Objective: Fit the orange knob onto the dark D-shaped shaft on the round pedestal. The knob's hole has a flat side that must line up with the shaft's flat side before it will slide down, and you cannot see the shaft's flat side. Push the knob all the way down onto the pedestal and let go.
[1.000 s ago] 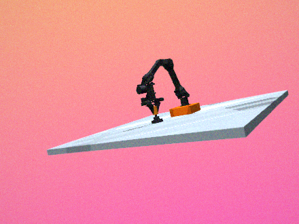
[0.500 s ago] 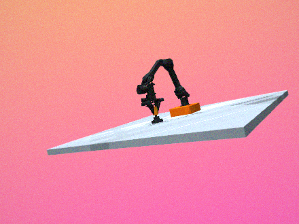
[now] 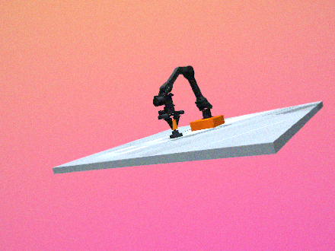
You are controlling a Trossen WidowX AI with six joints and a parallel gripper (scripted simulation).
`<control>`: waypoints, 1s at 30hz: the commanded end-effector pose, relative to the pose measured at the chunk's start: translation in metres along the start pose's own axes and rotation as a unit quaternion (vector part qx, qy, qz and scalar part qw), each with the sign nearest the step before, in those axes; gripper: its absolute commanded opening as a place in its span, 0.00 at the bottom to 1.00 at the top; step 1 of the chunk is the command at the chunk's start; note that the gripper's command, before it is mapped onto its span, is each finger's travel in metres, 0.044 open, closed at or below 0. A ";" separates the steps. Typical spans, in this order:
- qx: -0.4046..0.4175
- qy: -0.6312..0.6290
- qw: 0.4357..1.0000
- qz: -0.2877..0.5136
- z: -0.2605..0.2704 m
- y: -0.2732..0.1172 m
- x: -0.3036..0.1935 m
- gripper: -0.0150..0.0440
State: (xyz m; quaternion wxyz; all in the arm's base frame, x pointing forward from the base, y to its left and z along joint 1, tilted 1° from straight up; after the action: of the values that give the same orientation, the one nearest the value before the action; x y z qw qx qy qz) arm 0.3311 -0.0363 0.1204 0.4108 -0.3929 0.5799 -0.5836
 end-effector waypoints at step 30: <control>-0.001 -0.021 1.000 0.000 0.000 0.008 -0.001 0.70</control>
State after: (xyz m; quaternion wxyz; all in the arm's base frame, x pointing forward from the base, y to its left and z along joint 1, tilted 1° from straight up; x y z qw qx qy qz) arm 0.3316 -0.0357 0.1121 0.4231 -0.4062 0.5711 -0.5743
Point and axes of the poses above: the point midway between the two fingers, 35 mm back from their tips, its own y axis out along the fingers, its own z axis across the jaws, x = y × z, the point moved 8 cm from there along -y, back along the fingers, and after that the axes turned 15 degrees about y, right-handed, at the moved point
